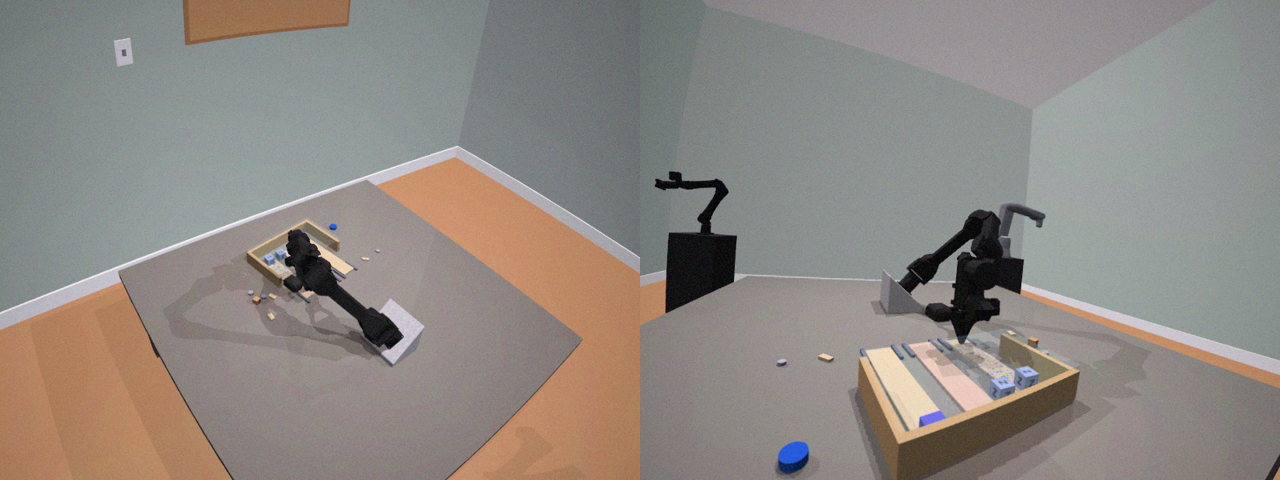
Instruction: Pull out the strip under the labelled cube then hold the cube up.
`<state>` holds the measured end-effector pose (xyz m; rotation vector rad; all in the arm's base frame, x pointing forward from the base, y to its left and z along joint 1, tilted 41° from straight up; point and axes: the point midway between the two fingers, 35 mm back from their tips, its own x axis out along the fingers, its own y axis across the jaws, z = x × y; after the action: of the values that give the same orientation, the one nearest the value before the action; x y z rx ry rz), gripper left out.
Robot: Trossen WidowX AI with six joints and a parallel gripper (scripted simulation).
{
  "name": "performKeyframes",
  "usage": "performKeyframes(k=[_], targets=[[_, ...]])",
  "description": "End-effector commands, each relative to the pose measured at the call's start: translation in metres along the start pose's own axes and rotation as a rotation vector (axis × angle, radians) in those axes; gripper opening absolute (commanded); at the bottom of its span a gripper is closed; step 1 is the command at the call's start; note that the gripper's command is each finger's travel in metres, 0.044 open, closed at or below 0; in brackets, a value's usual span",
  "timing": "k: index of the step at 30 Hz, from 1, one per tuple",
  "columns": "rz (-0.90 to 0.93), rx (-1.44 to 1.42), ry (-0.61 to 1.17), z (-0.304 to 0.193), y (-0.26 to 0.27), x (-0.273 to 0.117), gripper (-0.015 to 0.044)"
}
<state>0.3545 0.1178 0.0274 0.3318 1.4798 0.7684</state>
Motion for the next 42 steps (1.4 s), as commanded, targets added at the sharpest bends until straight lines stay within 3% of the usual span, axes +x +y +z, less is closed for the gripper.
performKeyframes(k=[1,42], targets=[[0.007,0.004,0.005,0.000,0.000,0.004,0.0000],[0.007,0.006,0.007,-0.057,0.000,0.005,0.0000]])
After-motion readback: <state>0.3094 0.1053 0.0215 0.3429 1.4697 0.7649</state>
